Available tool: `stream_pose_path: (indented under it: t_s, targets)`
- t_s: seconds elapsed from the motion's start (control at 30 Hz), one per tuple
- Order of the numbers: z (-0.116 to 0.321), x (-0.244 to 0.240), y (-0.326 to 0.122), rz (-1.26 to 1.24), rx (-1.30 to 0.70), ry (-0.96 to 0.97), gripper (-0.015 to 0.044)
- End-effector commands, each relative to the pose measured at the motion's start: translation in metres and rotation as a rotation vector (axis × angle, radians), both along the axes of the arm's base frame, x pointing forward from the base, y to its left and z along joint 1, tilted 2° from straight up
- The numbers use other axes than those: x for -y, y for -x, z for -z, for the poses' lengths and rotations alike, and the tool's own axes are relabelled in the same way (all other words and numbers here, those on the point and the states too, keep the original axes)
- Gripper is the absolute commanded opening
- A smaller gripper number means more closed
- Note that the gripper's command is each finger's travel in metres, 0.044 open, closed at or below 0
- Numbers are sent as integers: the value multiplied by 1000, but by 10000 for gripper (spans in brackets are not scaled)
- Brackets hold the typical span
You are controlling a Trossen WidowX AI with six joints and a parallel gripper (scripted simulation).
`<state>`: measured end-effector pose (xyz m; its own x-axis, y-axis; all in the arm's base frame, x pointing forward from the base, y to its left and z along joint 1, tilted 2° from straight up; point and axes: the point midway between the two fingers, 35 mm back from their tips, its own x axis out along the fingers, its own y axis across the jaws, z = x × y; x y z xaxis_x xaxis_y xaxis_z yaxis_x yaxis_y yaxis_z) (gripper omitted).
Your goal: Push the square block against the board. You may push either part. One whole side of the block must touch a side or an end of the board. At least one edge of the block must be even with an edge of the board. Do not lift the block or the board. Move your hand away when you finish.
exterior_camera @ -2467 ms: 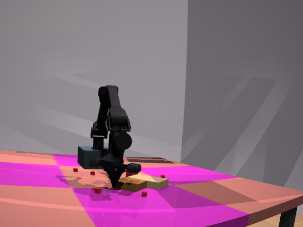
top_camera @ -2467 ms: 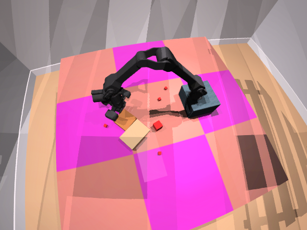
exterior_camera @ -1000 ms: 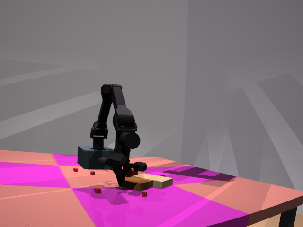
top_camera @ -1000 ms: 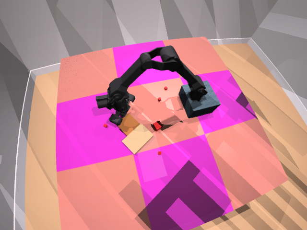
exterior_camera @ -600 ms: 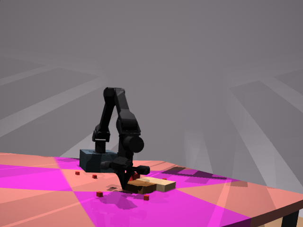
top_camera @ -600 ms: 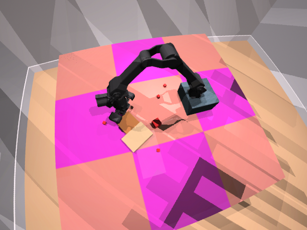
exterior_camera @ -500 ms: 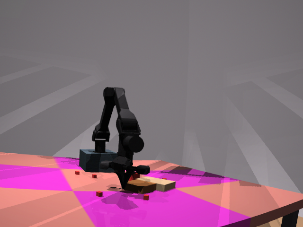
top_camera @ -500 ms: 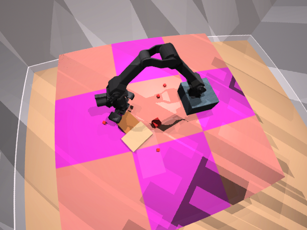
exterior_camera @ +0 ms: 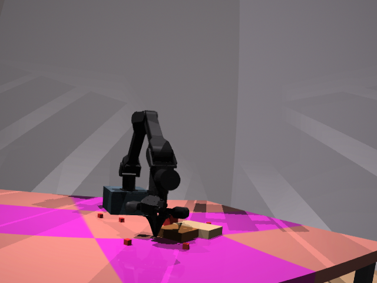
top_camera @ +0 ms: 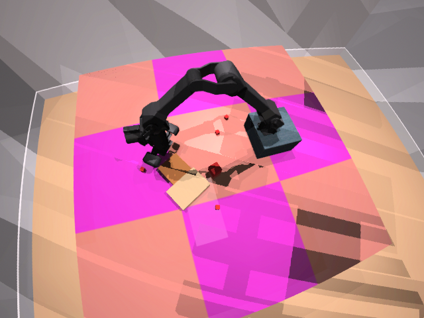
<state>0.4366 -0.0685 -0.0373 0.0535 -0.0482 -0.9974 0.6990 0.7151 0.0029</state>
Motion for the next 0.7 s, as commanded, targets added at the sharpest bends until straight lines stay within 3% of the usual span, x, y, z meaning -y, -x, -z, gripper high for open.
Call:
stream_pose_path:
  t_s: [0.0, 0.33, 0.5, 0.67]
  targets:
    - [3, 5, -4, -5, -6, -4, 0]
    - [2, 17, -14, -5, -5, -3, 0]
    - [-50, 11, -10, -4, -5, -3, 0]
    - [-53, 11, -9, -5, -5, -3, 0]
